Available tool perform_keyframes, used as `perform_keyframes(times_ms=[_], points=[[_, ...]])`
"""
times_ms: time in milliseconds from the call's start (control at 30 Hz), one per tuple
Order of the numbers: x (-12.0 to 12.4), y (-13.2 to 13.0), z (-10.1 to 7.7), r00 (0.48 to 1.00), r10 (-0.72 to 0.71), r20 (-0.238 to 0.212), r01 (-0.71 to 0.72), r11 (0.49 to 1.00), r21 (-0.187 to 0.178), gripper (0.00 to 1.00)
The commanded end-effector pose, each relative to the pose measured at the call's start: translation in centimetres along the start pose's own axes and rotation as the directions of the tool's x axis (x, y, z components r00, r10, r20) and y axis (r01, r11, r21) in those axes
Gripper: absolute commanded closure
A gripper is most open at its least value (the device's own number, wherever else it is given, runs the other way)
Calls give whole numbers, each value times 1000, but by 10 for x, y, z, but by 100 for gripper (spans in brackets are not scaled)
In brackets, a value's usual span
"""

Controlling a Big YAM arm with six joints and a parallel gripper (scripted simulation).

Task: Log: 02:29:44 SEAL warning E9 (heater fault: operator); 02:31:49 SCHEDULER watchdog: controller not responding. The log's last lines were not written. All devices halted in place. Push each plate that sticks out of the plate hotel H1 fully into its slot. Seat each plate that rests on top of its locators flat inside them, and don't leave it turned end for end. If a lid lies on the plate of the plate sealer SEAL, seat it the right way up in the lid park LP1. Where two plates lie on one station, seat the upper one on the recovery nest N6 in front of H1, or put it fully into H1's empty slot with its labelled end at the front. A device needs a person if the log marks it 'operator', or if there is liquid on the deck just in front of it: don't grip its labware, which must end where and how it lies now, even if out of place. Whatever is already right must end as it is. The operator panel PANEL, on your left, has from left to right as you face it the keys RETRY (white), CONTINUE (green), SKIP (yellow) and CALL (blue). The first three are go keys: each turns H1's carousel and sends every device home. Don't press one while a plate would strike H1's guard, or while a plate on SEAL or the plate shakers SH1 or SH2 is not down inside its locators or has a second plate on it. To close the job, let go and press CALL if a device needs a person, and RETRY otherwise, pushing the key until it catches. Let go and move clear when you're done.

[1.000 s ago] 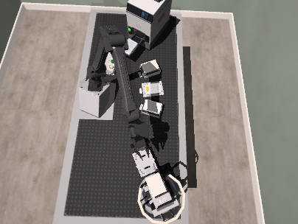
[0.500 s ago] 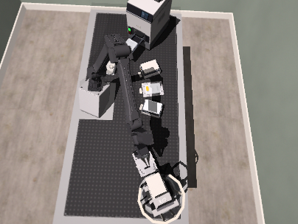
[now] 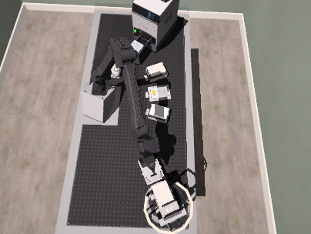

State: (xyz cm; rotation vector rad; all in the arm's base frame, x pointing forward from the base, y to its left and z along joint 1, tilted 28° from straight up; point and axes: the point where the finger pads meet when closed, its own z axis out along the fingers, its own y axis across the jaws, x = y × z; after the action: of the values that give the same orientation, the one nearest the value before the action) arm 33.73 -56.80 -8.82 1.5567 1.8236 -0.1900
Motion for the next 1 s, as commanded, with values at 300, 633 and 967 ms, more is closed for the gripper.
perform_keyframes(times_ms=[300, 633, 967], points=[[-53, 17, -10, 996, 9, 91, -6, 1000, -31, 100], [-53, 17, -10, 996, 9, 91, -6, 1000, -31, 100], [-36, -1, 13, 999, 16, 42, -16, 1000, -3, 100]])
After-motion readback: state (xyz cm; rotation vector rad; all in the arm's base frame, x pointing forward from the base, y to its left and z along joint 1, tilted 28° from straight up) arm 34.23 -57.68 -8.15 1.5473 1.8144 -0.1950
